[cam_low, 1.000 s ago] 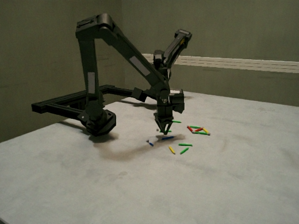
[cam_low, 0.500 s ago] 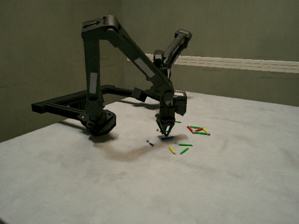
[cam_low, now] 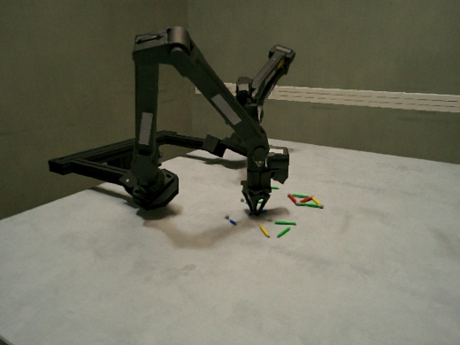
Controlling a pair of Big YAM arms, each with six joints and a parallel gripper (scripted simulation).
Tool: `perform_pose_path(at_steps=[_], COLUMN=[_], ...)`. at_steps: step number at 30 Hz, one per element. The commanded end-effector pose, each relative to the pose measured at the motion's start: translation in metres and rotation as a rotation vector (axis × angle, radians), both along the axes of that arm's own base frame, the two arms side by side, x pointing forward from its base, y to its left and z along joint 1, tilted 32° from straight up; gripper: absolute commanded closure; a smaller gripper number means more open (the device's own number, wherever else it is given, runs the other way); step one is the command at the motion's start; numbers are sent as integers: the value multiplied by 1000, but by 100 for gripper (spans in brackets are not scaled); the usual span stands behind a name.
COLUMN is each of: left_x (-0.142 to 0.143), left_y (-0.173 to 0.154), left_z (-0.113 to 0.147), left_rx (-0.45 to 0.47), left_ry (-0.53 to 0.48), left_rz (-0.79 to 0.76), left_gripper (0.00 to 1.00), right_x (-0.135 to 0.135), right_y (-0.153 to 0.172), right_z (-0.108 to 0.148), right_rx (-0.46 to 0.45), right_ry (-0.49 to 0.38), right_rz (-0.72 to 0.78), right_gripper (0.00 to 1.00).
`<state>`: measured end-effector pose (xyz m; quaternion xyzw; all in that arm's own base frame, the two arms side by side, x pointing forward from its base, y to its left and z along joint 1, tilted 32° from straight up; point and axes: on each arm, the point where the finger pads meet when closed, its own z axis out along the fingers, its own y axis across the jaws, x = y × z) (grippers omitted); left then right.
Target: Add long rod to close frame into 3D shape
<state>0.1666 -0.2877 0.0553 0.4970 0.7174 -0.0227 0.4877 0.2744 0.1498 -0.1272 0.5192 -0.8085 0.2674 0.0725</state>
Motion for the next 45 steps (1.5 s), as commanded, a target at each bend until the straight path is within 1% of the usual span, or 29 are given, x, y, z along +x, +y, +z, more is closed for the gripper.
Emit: perform_pose_path(at_steps=[1,12,13,19,20,22,23,25,26,28,29,31,32,36,42,43,44,45], left_x=[4,4,4,4,4,4,4,4,4,4,4,3,3,3,3,3,3,3], left_y=[-12,-12,-12,-12,-12,-12,-12,-12,-12,-12,-12,-10,-10,-10,-10,-10,-10,-10], left_z=[12,12,12,12,12,12,12,12,12,12,12,10,10,10,10,10,10,10], left_rx=[-33,-33,-33,-33,-33,-33,-33,-33,-33,-33,-33,-24,-24,-24,-24,-24,-24,-24], left_ry=[-15,-15,-15,-15,-15,-15,-15,-15,-15,-15,-15,-8,-8,-8,-8,-8,-8,-8], left_rz=[-1,-1,-1,-1,-1,-1,-1,-1,-1,-1,-1,2,2,2,2,2,2,2], left_gripper=[0,0,0,0,0,0,0,0,0,0,0,0,0,0,0,0,0,0], right_x=[8,6,9,9,4,4,4,4,4,4,4,4,4,4,4,4,1,8], right_y=[0,-3,0,-1,2,3,3,3,3,3,3,3,3,3,3,3,7,17], right_z=[-5,-7,-3,-3,-1,0,0,0,0,0,0,0,0,0,0,0,4,9], right_rx=[0,-3,11,10,4,7,7,7,7,7,7,7,7,7,7,7,8,25], right_ry=[1,4,-12,-10,-6,-8,-8,-8,-8,-8,-8,-8,-8,-8,-8,-8,-12,-28], right_rz=[-1,-3,-5,-5,4,5,5,5,5,5,5,5,5,5,5,5,7,11], right_gripper=[66,66,66,66,75,75,79,79,83,83,87,87,92,92,100,100,100,100])
